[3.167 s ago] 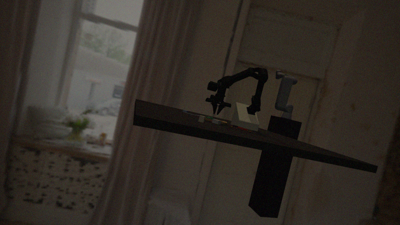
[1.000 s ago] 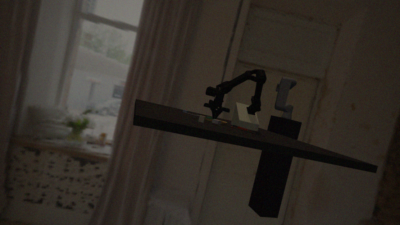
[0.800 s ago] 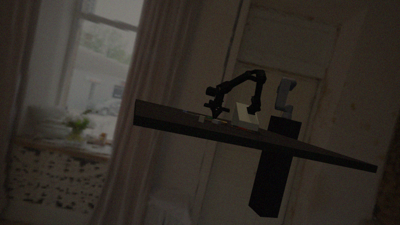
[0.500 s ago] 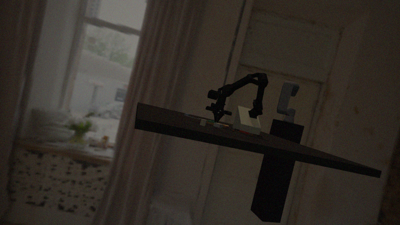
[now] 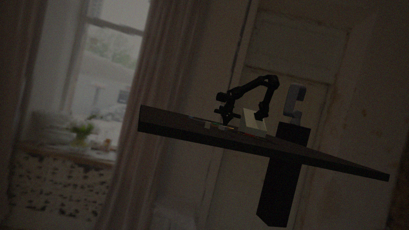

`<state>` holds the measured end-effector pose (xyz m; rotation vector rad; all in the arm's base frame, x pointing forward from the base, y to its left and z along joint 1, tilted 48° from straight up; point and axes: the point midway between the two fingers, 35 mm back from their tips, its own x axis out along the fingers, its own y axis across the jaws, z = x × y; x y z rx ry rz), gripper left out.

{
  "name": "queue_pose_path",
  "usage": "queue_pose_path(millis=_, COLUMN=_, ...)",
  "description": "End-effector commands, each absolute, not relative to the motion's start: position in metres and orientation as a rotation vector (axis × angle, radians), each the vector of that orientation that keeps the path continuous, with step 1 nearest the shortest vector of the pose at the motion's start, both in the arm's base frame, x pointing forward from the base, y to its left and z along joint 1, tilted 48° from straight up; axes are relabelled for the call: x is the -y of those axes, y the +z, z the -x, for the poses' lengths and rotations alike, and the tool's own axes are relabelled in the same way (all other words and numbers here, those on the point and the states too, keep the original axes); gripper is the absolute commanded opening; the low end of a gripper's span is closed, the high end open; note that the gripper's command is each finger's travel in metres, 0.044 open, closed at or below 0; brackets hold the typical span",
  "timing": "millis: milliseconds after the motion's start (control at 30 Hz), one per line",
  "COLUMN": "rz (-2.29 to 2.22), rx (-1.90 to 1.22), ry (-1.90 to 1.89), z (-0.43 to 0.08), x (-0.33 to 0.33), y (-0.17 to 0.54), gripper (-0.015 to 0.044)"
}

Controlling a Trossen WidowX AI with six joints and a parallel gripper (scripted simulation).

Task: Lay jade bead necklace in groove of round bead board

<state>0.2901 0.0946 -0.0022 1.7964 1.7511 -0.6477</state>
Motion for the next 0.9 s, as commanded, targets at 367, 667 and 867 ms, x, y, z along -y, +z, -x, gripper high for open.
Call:
queue_pose_path(millis=367, rz=-1.804, rx=-1.751, ry=-0.649, z=-0.2863, x=-0.1023, y=-0.0052, gripper=0.0)
queue_pose_path(millis=667, rz=-1.798, rx=-1.745, ry=-0.64, z=-0.2887, x=-0.1005, y=-0.0026, gripper=0.021)
queue_pose_path(millis=867, rz=-1.8, rx=-1.747, ry=-0.643, z=-0.2879, x=-0.0992, y=-0.0018, gripper=0.0367)
